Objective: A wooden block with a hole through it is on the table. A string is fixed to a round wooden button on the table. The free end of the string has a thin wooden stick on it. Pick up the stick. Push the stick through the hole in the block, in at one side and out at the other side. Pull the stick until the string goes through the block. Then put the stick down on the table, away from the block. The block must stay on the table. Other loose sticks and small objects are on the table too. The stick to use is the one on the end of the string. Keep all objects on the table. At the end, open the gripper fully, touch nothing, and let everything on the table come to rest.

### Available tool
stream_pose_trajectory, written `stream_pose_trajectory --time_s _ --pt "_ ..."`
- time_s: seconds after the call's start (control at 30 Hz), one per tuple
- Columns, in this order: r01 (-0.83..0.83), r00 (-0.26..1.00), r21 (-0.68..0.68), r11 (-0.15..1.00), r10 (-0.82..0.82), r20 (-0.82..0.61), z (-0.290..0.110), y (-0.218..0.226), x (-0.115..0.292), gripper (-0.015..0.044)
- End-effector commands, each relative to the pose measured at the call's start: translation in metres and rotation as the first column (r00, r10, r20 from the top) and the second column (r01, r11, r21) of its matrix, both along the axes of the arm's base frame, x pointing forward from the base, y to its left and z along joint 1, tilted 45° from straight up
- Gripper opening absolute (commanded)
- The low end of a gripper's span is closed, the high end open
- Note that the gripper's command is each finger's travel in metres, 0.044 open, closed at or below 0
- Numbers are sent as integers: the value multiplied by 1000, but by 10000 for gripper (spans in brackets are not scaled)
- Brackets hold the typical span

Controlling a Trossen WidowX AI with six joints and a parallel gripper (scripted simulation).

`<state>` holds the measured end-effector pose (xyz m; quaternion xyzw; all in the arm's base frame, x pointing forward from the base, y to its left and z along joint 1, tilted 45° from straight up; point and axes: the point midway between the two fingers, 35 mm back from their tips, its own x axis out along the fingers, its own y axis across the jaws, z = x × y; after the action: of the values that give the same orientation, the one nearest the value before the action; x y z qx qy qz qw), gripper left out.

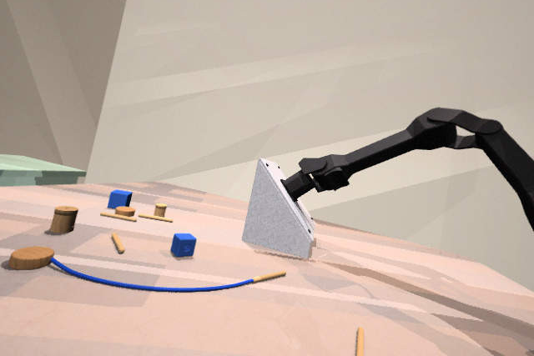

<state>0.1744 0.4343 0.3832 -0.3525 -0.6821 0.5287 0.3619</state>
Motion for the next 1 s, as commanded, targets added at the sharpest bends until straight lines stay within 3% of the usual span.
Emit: stream_pose_trajectory --time_s 0.0,0.27,0.47,0.73,0.97 --pt "143 983 -101 985 -153 -99 -32 -13 58 440" --pt "359 885 -284 889 -421 -200 -104 -55 157 440" --pt "492 737 -438 752 -628 -251 -157 -101 216 440" --pt "507 511 -662 552 -811 -284 -246 -184 267 440" --pt "412 283 -829 378 -918 -278 -324 -269 279 440"
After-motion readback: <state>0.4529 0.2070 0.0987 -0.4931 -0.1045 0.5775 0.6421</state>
